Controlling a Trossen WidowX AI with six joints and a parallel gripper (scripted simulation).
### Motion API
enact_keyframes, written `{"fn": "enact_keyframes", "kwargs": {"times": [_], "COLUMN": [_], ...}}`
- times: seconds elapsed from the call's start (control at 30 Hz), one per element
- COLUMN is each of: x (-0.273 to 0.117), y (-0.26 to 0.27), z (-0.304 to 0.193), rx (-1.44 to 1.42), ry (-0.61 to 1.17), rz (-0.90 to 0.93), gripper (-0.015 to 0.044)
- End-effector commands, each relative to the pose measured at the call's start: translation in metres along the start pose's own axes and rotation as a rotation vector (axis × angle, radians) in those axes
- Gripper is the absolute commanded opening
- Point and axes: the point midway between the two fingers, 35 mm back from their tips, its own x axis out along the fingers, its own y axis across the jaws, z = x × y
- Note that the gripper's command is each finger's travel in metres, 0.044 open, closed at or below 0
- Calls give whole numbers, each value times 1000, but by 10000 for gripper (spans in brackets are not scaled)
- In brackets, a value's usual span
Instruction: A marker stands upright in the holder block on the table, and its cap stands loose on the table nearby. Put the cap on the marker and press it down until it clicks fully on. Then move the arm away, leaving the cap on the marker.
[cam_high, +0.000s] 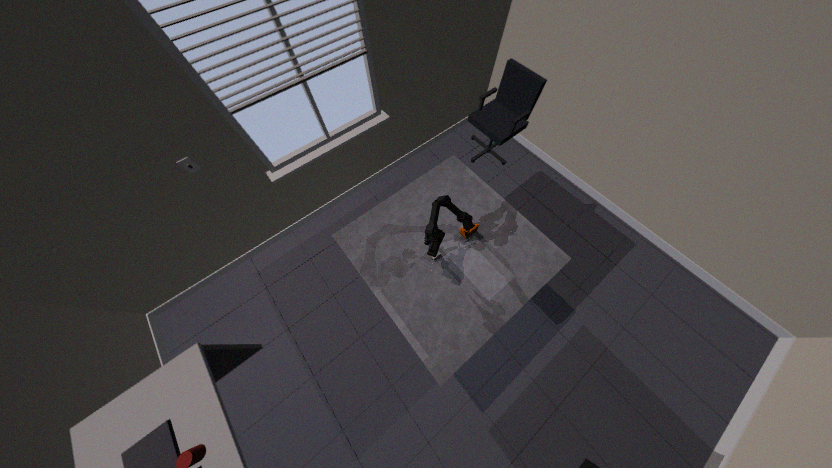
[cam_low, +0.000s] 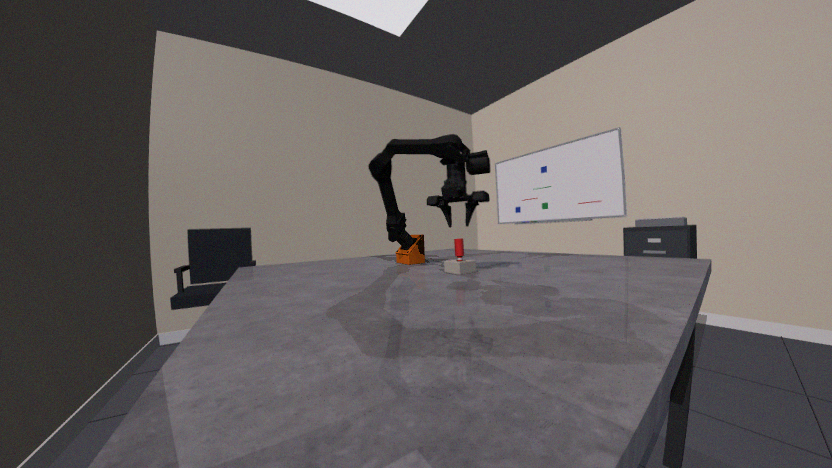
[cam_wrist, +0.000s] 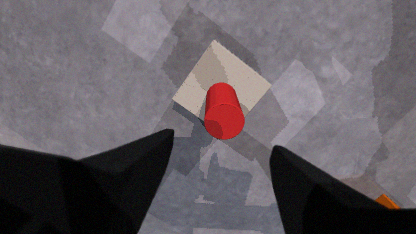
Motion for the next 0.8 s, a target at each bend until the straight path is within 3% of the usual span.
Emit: {"fn": "enact_keyframes", "kwargs": {"times": [0.0, 0.2, 0.77], "x": [3, 6, 7], "y": [-1, -2, -2], "z": [-1, -2, -2], "rx": [-474, -1020, -1080], "ry": [1, -1, -1], "rz": [1, 2, 2], "gripper": [151, 0, 0]}}
